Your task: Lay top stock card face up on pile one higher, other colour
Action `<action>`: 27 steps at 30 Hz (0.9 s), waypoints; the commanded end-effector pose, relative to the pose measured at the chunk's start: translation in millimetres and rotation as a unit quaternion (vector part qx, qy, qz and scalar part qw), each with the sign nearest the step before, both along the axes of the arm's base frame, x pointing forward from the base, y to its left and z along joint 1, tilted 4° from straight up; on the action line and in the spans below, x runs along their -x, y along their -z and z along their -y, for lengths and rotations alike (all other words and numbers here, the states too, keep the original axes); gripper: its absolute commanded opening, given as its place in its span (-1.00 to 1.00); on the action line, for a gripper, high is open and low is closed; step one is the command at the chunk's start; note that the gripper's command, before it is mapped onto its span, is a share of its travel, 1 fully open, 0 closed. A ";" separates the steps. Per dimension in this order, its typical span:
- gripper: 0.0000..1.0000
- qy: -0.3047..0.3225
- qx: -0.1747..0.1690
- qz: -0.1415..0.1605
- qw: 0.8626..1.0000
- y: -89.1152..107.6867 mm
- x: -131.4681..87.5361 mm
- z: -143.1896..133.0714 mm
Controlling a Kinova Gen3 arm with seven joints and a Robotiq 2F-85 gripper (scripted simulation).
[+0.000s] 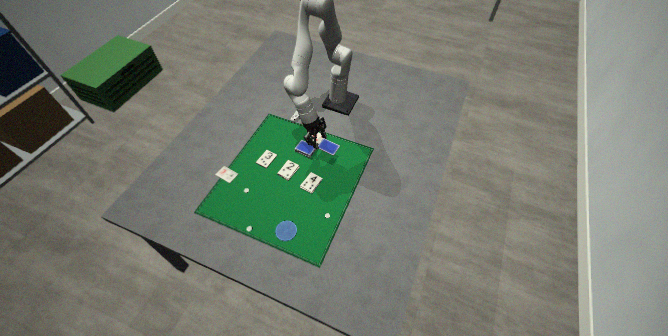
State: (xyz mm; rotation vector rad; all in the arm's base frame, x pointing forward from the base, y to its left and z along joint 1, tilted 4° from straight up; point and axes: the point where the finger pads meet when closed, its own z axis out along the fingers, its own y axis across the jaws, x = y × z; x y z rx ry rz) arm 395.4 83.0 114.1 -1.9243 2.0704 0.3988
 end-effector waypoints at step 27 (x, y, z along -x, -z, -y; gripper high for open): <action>0.43 0.000 0.092 -0.002 0.996 -3.3 -2.9 -3.0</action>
